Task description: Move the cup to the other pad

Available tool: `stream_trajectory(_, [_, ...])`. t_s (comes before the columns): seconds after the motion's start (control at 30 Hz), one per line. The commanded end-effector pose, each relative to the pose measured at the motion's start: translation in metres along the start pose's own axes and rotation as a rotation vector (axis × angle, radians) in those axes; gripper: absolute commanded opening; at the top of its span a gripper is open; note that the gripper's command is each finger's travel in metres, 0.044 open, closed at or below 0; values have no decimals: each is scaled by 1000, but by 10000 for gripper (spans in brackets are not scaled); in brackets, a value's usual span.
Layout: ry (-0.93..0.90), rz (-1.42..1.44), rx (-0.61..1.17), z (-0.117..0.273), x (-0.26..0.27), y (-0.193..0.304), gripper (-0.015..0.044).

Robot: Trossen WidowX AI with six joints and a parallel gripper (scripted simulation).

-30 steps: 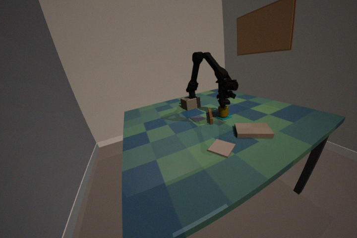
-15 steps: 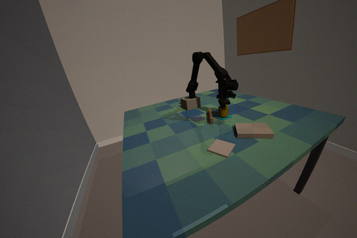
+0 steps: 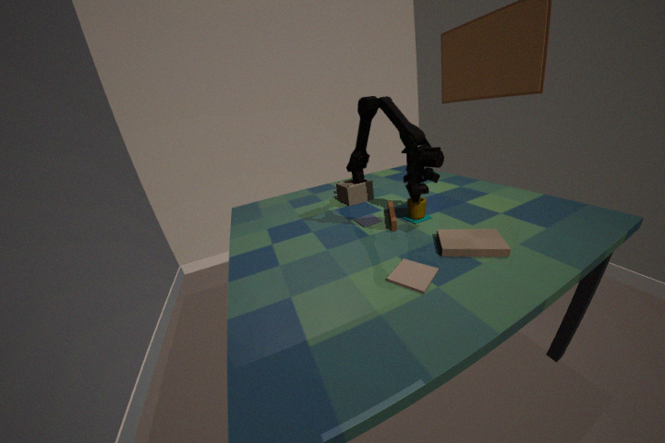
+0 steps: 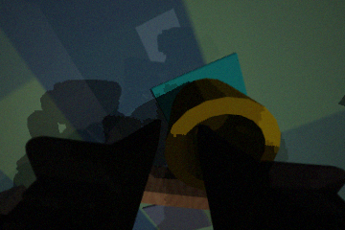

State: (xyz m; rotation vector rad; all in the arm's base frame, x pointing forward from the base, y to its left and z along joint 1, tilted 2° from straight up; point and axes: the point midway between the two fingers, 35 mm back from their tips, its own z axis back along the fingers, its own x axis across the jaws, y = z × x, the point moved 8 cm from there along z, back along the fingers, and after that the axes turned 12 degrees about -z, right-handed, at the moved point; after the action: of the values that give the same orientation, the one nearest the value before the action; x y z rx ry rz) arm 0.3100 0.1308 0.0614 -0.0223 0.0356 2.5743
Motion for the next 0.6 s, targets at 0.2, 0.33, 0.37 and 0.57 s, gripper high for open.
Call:
stream_trajectory(0.2, [-2, -1, -1, 19, -1, -1, 147])
stream_trajectory(0.33, [-3, -1, -1, 27, -1, -1, 147])
stream_trajectory(0.37, [-3, -1, -1, 29, -2, -1, 147])
stream_trajectory(0.57, [-4, -2, -1, 39, -2, -1, 147])
